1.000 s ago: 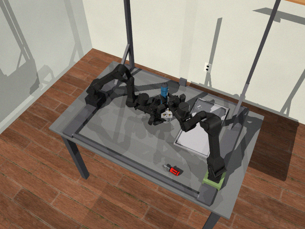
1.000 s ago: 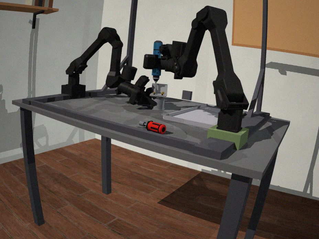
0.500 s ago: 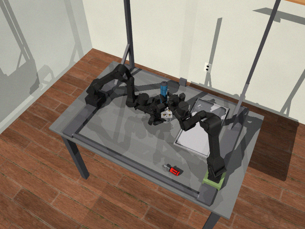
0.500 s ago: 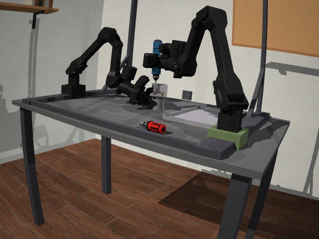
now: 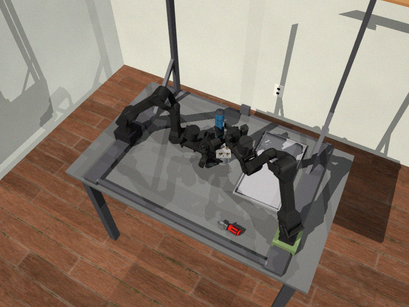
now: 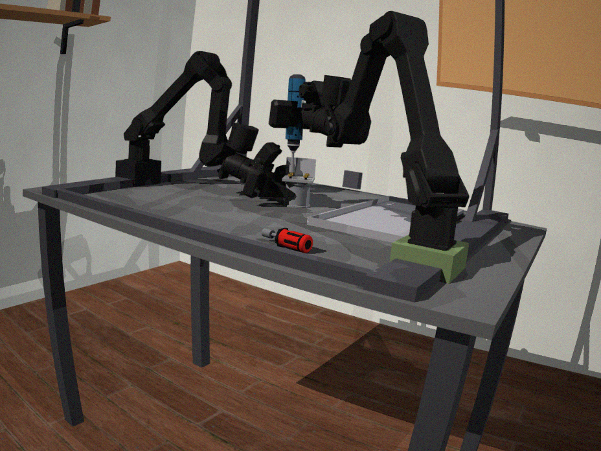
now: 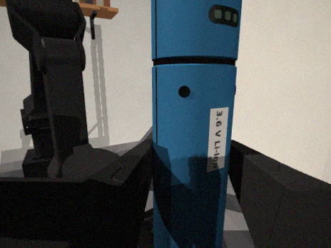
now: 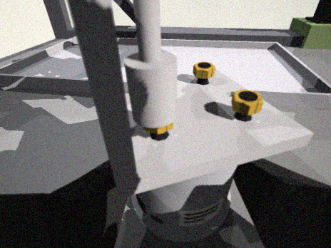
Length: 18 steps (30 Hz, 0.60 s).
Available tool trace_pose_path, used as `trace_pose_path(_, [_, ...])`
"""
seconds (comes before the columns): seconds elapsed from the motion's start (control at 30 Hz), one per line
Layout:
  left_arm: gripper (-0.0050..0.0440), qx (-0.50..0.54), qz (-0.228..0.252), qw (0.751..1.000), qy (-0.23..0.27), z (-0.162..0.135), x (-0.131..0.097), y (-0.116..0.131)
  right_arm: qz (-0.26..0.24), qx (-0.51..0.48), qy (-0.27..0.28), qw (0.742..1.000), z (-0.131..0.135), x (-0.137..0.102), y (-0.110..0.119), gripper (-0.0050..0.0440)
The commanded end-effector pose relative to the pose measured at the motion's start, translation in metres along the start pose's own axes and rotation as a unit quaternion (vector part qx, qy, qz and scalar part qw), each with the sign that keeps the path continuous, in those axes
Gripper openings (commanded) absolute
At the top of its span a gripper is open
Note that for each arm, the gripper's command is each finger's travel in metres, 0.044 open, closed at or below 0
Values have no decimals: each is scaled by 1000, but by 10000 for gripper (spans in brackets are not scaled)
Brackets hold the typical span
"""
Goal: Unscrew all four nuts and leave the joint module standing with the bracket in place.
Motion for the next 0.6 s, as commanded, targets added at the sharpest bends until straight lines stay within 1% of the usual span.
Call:
trace_pose_path(0.0, [162, 0, -42, 999, -6, 6, 1, -31, -19, 1, -4, 1000, 3, 1, -14, 242])
trace_pose_path(0.07, [162, 0, -42, 999, -6, 6, 0, -32, -19, 1, -4, 1000, 3, 1, -14, 242])
trace_pose_path(0.1, [162, 0, -35, 999, -5, 5, 0, -26, -19, 1, -4, 1000, 3, 1, -14, 242])
trace_pose_path(0.57, [162, 0, -35, 999, -5, 6, 3, -30, -19, 1, -4, 1000, 3, 1, -14, 242])
Point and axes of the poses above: on each arm, the point midway between the two fingers, 35 mm back from their tips, its own x axis out along the fingers, its own z axis across the jaws, y = z × x, the point moved 5 cm from there along -x, back along the fingers, and after that the axes turned 10 degrees about x, right-handed, at the moved point
